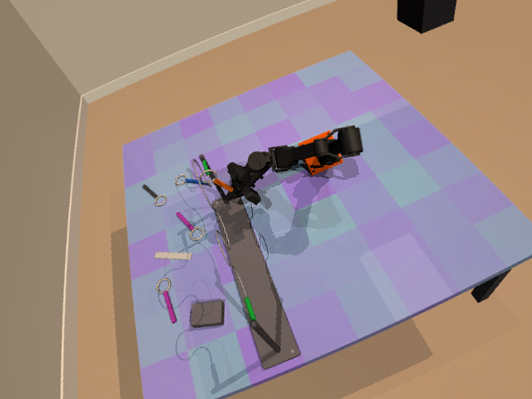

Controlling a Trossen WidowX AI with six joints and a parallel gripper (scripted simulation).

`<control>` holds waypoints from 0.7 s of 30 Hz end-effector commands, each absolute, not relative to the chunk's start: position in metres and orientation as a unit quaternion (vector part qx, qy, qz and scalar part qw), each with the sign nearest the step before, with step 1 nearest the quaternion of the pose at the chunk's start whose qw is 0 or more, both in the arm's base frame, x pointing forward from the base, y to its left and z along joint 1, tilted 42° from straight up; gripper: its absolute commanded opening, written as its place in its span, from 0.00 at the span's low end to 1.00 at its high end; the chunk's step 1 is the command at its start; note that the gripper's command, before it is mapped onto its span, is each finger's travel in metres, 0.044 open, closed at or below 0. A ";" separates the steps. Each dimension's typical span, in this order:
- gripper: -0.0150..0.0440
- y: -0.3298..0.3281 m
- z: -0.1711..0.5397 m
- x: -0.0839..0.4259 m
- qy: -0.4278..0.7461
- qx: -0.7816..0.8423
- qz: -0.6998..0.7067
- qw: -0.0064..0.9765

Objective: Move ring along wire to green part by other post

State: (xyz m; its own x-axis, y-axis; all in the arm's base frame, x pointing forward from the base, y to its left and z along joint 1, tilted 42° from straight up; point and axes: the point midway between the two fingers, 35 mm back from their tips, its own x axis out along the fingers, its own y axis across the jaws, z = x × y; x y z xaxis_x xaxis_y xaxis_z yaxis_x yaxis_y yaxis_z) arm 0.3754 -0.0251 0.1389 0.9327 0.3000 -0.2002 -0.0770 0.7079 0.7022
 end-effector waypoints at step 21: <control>0.00 -0.043 0.120 0.374 0.154 0.366 0.103 0.912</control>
